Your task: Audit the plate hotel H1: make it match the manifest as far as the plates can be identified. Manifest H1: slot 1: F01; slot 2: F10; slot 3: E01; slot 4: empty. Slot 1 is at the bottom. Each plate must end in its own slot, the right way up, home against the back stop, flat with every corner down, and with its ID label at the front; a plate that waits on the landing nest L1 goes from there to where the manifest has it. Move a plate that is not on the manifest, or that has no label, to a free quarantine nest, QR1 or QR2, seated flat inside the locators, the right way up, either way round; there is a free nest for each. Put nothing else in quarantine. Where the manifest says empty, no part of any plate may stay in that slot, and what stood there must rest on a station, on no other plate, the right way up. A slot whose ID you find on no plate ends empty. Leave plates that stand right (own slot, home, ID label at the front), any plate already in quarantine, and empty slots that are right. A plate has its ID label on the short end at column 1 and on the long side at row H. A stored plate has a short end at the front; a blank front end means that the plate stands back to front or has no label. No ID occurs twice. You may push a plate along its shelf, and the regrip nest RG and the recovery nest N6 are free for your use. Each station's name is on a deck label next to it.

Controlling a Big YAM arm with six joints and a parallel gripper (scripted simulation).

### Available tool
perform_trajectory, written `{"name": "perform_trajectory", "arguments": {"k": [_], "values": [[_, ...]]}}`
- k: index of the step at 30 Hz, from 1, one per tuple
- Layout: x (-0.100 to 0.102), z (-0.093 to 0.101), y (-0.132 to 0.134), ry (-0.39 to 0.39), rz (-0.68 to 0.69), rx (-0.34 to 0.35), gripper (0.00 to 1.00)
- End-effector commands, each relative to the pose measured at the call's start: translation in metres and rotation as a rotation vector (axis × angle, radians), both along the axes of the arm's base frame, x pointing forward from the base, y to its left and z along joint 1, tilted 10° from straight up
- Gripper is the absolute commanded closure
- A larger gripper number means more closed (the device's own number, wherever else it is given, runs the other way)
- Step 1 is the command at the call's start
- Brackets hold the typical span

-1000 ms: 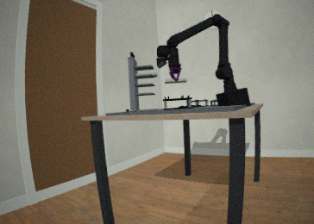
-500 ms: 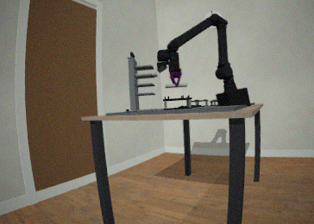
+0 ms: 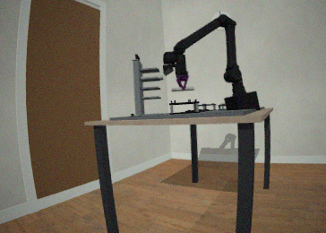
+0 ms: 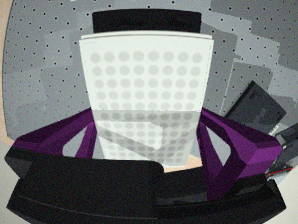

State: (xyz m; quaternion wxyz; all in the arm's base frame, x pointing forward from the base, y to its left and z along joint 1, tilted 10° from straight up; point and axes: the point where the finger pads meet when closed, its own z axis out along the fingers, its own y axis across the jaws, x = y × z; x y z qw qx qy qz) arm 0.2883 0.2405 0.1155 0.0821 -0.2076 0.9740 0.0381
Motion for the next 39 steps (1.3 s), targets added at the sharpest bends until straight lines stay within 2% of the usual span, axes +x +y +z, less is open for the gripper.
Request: {"name": "perform_trajectory", "arguments": {"k": [1,11,17,28,29,32,39], "values": [[0.007,0.010,-0.002,-0.032,-0.005,0.024,0.14],[0.007,0.011,-0.002,-0.034,-0.005,0.025,0.14],[0.008,-0.004,-0.002,-0.012,-0.005,0.008,0.14],[0.008,-0.010,-0.001,-0.012,-0.005,0.008,0.14],[0.009,-0.004,-0.001,-0.026,-0.006,0.020,0.14],[0.009,-0.013,-0.001,-0.013,-0.005,0.008,0.14],[0.009,-0.016,0.000,-0.014,-0.005,0.010,0.14]]}}
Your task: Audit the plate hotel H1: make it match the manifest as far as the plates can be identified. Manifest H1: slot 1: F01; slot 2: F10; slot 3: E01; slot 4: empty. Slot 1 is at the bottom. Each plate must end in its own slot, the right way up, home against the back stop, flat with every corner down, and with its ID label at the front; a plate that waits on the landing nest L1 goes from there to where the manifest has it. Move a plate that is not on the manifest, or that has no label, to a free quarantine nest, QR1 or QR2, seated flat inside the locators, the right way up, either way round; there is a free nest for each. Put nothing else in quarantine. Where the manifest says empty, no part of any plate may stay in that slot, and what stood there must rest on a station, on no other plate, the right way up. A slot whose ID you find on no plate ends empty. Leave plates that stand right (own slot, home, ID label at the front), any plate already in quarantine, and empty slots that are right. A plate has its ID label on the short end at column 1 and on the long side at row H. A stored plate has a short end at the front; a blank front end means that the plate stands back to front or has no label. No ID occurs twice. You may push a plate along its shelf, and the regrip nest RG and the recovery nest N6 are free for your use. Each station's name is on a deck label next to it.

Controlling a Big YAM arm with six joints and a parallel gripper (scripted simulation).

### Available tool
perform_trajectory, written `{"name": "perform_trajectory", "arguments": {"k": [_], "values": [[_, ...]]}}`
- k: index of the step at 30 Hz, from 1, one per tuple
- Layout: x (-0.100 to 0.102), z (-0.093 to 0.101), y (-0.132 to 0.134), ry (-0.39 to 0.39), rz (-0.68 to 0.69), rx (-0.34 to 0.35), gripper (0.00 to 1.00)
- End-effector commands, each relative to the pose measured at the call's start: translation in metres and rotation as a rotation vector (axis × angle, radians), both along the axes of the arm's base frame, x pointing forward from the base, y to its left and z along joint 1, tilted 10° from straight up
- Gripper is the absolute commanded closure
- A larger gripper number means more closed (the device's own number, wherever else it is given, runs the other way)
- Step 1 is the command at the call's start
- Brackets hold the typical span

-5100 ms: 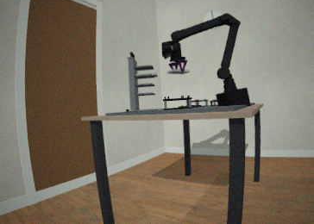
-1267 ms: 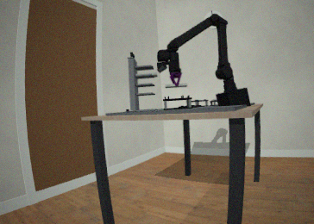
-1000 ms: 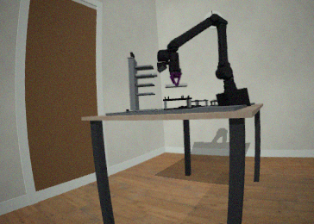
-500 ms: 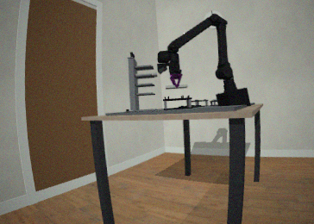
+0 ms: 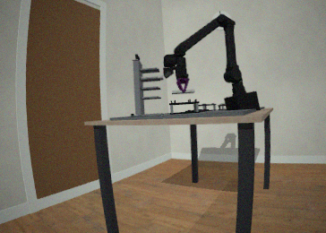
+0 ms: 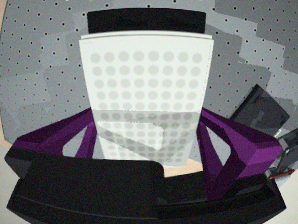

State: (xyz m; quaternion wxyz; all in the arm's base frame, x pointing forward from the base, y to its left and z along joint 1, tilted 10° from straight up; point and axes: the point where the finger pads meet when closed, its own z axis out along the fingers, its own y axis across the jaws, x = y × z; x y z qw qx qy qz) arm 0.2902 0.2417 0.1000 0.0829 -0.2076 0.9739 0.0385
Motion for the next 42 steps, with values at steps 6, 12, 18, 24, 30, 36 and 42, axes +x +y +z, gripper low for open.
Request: {"name": "perform_trajectory", "arguments": {"k": [6,12,18,24,30,36,42], "values": [[0.008,-0.004,-0.001,-0.012,-0.005,0.008,0.14],[0.009,-0.009,-0.001,-0.010,-0.005,0.006,0.14],[0.009,-0.012,-0.001,-0.011,-0.005,0.007,0.14],[0.010,-0.006,0.000,-0.030,-0.005,0.023,0.14],[0.010,-0.019,0.000,-0.010,-0.005,0.006,0.14],[0.010,-0.023,0.000,-0.010,-0.005,0.007,0.14],[0.012,-0.020,0.001,-0.023,-0.005,0.017,0.14]]}}
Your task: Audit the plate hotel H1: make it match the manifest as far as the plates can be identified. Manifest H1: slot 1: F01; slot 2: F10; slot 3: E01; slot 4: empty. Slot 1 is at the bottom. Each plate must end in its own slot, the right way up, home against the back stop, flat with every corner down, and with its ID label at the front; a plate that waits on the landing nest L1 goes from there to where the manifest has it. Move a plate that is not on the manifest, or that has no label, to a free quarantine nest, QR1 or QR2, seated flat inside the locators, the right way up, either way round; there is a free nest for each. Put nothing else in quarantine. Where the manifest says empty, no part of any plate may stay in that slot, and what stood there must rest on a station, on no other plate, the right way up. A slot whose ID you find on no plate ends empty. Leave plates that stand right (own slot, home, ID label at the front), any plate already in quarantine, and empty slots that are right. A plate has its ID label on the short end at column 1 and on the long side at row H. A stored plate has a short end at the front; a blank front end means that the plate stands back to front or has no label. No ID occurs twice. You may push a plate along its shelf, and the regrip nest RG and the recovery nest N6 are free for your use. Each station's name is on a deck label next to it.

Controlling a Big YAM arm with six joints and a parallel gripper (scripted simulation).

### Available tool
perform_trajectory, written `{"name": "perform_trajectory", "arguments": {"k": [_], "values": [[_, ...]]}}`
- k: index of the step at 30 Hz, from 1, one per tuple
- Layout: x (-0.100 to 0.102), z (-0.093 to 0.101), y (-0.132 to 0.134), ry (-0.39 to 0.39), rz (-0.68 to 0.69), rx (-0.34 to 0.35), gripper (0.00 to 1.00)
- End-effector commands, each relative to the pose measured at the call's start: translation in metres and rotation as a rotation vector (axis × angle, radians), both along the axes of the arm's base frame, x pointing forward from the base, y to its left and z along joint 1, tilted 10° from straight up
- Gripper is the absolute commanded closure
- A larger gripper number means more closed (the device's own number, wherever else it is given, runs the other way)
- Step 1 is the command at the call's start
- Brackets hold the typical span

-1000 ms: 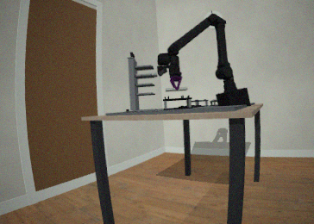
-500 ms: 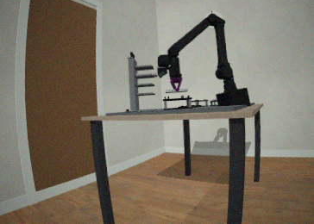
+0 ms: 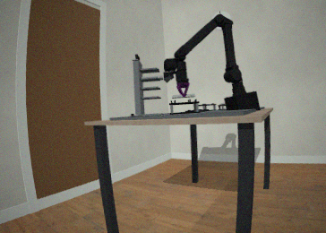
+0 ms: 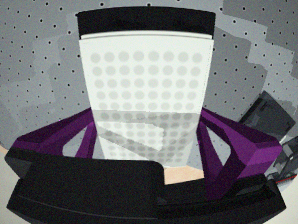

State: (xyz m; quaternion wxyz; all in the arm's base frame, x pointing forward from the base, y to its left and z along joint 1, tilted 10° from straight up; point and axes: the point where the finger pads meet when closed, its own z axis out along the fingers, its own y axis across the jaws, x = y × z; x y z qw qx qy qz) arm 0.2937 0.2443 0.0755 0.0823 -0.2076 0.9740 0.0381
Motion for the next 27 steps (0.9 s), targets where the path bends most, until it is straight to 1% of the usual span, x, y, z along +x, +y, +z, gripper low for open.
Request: {"name": "perform_trajectory", "arguments": {"k": [1,2,8,13,15,16,20,27], "values": [[0.008,0.001,-0.001,-0.018,-0.005,0.013,0.14],[0.008,-0.003,-0.002,-0.011,-0.005,0.008,0.14],[0.008,-0.004,-0.001,-0.016,-0.005,0.012,0.14],[0.009,-0.010,-0.001,-0.011,-0.005,0.007,0.14],[0.009,-0.010,-0.001,-0.011,-0.005,0.007,0.14],[0.010,-0.001,0.000,-0.032,-0.005,0.024,0.14],[0.009,-0.013,-0.001,-0.011,-0.005,0.007,0.14],[0.010,-0.016,0.000,-0.015,-0.005,0.011,0.14]]}}
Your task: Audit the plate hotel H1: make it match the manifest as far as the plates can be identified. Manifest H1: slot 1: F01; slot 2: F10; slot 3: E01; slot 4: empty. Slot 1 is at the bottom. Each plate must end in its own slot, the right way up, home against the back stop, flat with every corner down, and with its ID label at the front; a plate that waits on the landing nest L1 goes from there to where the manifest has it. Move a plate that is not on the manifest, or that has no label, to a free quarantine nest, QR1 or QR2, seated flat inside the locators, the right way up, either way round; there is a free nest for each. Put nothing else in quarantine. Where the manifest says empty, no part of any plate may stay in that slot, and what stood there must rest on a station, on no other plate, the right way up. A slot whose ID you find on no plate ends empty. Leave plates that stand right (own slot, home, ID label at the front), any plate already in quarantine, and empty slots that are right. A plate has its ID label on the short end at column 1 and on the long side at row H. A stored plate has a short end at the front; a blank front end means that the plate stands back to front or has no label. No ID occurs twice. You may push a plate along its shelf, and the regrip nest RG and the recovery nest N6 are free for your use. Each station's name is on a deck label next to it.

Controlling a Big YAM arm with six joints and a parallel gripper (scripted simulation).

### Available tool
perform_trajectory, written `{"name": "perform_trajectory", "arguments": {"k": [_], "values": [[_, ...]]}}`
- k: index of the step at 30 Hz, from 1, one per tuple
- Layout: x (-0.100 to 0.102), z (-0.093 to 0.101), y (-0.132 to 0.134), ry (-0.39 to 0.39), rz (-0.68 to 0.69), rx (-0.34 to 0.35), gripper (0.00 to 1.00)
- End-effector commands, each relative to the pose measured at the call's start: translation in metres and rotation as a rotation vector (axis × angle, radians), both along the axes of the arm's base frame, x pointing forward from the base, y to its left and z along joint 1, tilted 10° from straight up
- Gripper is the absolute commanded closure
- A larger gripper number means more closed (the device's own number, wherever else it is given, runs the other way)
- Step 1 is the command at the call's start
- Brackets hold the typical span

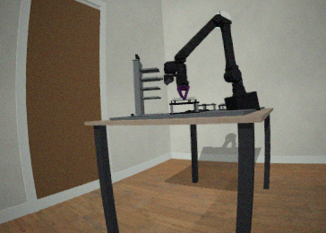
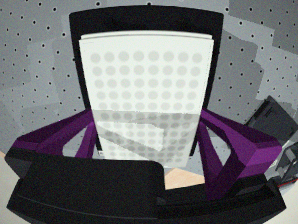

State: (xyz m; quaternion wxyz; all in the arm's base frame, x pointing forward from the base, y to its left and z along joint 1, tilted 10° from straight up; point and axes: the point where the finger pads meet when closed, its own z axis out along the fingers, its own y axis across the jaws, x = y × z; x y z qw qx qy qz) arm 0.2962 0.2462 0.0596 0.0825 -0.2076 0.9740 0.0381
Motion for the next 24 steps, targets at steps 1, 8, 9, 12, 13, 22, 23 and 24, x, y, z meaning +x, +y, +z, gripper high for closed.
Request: {"name": "perform_trajectory", "arguments": {"k": [1,8,9,12,13,22,23,24], "values": [[0.007,-0.003,-0.002,-0.010,-0.005,0.007,0.14],[0.008,-0.003,-0.001,-0.016,-0.005,0.011,0.14],[0.008,-0.007,-0.002,-0.010,-0.005,0.007,0.14],[0.008,-0.009,-0.001,-0.010,-0.005,0.007,0.14],[0.008,-0.009,-0.001,-0.011,-0.005,0.007,0.14],[0.013,0.001,0.008,-0.031,-0.003,0.026,0.14],[0.013,0.001,0.008,-0.031,-0.003,0.026,0.14],[0.013,0.001,0.008,-0.031,-0.003,0.026,0.14]]}}
